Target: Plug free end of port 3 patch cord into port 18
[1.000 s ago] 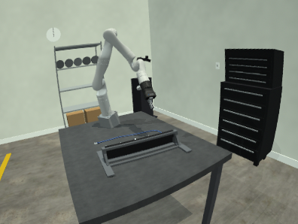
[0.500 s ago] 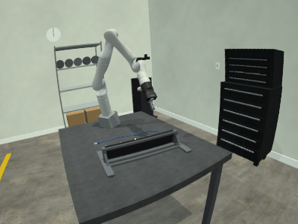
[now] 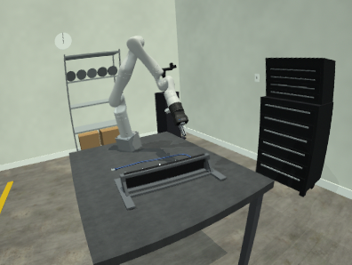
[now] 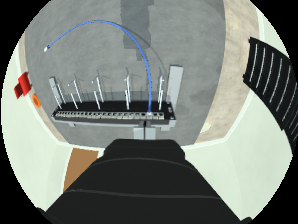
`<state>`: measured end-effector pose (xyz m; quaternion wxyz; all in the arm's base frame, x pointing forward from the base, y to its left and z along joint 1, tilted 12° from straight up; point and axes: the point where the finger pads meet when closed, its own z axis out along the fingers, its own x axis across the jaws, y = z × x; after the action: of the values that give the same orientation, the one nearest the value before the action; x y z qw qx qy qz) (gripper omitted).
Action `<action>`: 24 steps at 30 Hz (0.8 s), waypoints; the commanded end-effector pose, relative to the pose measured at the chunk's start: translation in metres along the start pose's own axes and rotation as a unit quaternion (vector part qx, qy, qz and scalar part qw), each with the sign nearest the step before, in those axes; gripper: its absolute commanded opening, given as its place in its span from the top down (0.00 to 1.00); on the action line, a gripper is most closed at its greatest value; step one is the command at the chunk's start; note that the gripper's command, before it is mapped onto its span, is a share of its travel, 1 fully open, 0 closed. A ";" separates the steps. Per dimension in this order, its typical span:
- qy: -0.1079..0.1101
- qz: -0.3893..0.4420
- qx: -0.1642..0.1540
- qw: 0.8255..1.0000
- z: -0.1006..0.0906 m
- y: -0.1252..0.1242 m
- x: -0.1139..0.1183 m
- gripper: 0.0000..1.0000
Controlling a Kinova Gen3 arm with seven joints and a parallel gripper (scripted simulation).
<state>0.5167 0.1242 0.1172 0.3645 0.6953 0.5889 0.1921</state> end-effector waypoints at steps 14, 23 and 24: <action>-0.007 -0.001 0.005 1.000 0.060 -0.005 -0.005 1.00; -0.007 -0.001 0.005 1.000 0.080 -0.005 -0.005 1.00; -0.007 -0.001 0.005 1.000 0.082 -0.005 -0.005 1.00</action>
<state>0.5670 0.1001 0.0653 0.3649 0.6965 0.5888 0.1872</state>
